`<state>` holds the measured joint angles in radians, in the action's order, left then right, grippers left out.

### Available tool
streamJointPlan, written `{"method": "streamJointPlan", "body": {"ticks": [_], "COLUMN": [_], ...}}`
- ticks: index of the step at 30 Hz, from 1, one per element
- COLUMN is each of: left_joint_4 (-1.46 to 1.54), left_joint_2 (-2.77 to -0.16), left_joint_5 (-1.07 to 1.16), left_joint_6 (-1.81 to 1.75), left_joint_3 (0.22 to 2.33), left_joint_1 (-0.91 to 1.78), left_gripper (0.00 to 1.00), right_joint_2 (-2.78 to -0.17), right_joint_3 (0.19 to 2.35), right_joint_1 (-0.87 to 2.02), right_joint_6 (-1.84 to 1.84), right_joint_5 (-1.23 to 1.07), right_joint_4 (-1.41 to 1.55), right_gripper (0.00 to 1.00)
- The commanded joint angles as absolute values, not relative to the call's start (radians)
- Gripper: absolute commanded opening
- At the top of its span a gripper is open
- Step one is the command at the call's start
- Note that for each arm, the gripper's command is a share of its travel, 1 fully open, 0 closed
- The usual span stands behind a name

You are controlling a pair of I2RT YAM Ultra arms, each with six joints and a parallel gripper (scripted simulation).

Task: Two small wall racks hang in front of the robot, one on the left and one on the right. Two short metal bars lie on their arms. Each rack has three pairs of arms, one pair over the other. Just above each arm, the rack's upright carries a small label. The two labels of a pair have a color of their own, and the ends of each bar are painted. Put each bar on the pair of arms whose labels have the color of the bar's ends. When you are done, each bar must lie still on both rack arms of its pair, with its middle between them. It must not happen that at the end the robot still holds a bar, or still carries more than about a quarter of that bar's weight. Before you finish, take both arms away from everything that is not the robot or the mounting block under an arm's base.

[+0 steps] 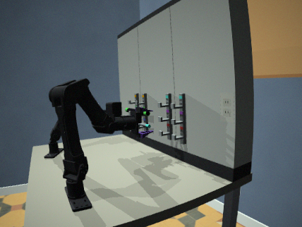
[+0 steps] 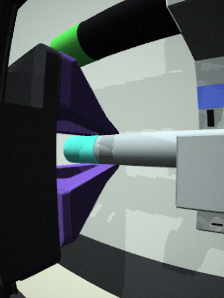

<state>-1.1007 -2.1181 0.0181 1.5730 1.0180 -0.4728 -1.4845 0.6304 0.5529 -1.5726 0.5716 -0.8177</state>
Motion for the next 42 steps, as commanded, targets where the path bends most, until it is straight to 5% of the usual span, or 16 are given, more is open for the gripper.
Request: {"method": "streamJointPlan", "body": {"ticks": [1,42], "left_joint_4": [-1.078,-1.068], "left_joint_2": [-2.121,-2.091], "left_joint_5": [0.011,0.011], "left_joint_6": [1.571,1.571], "left_joint_3": [1.044,1.024], "left_joint_1": [-0.464,-0.464], "left_gripper": [0.00,0.00], "right_joint_2": [-1.480,-1.480], "right_joint_3": [0.634,0.634], "right_joint_1": [0.562,0.562], "right_joint_6": [-1.570,-1.570], "right_joint_5": [0.576,0.576], "right_joint_4": [-0.845,-0.845], "right_gripper": [1.00,1.00]}}
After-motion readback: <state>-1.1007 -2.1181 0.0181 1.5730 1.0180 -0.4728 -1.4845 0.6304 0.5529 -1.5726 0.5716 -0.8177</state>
